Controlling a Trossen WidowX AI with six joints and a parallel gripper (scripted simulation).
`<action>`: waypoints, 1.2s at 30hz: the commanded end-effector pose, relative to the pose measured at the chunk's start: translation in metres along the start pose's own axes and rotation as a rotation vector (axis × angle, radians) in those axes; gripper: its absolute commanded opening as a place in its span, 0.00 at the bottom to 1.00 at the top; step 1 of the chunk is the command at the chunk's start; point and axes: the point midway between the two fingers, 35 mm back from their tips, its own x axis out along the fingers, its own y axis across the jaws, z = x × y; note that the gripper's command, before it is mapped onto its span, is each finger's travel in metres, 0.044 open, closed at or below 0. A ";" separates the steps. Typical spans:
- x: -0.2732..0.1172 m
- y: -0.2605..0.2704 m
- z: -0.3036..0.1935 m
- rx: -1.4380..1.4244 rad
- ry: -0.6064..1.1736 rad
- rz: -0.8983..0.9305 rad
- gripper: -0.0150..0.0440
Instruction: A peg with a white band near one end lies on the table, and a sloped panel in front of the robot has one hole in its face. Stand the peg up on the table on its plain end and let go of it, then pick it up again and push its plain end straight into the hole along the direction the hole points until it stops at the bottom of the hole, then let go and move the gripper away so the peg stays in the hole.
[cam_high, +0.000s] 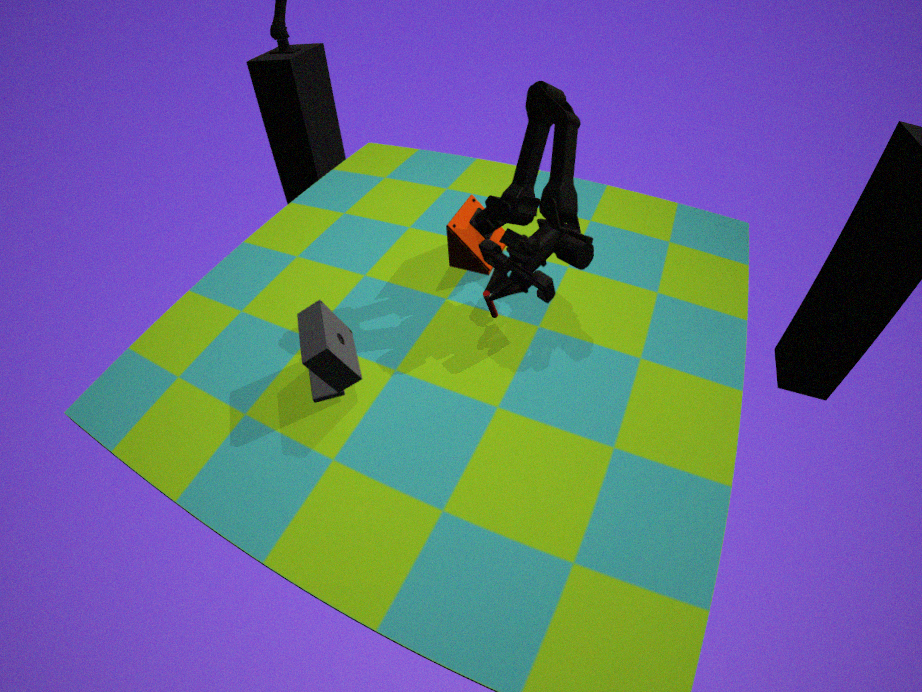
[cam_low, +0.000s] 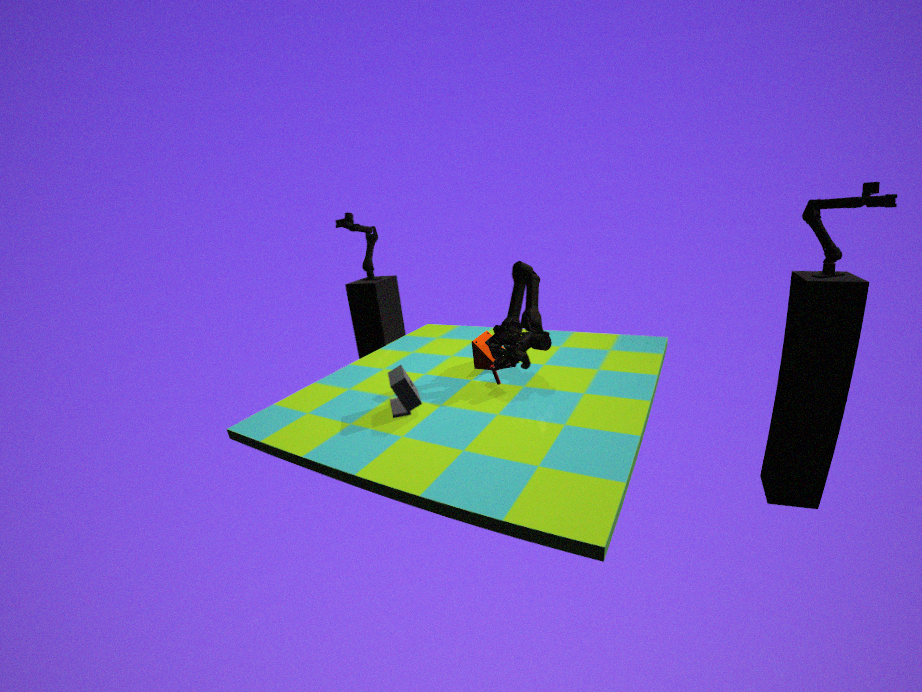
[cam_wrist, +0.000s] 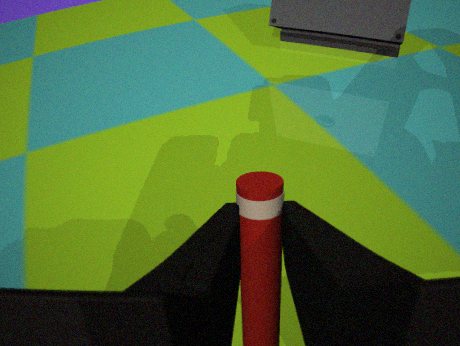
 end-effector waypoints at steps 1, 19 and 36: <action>-0.002 -0.001 -0.001 0.000 -0.033 -0.002 0.34; -0.010 -0.001 -0.006 0.001 -0.141 -0.003 0.34; -0.010 -0.002 -0.010 -0.007 -0.140 -0.006 0.34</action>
